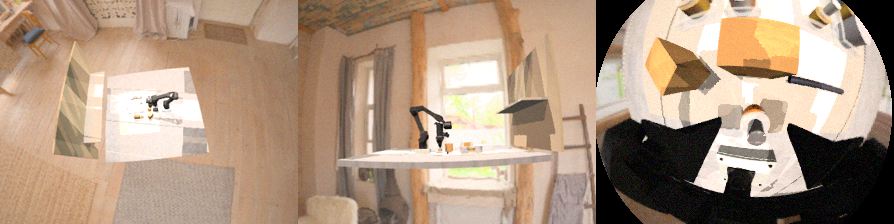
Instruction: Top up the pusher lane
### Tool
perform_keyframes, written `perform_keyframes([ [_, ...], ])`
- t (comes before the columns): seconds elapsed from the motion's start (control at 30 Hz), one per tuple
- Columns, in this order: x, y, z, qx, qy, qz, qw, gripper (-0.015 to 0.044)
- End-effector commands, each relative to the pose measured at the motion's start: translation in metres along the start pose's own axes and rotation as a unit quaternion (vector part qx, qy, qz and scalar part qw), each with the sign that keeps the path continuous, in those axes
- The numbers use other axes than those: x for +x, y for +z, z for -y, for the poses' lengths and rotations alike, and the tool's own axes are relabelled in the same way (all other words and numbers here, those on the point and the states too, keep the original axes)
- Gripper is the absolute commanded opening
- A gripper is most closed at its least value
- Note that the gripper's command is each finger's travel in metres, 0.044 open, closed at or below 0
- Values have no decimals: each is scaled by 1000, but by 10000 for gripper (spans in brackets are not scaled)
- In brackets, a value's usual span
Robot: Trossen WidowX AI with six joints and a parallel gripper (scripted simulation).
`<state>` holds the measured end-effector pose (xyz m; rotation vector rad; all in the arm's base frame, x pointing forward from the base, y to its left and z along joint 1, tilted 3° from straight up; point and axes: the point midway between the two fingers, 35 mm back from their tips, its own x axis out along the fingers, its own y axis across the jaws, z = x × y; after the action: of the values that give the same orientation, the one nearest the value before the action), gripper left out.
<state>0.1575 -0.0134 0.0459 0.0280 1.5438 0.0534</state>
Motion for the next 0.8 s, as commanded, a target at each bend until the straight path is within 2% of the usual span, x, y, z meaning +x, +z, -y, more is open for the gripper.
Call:
perform_keyframes([
  [0.0, 6, -1, 0, 2, -1, -2, 1000, 440],
  [0.23, 15, -2, 0, 2, -1, -2, 1000, 440],
  [0.57, 15, -2, 0, 2, -1, -2, 1000, 177],
  [0.77, 15, -2, 0, 2, -1, -2, 1000, 138],
])
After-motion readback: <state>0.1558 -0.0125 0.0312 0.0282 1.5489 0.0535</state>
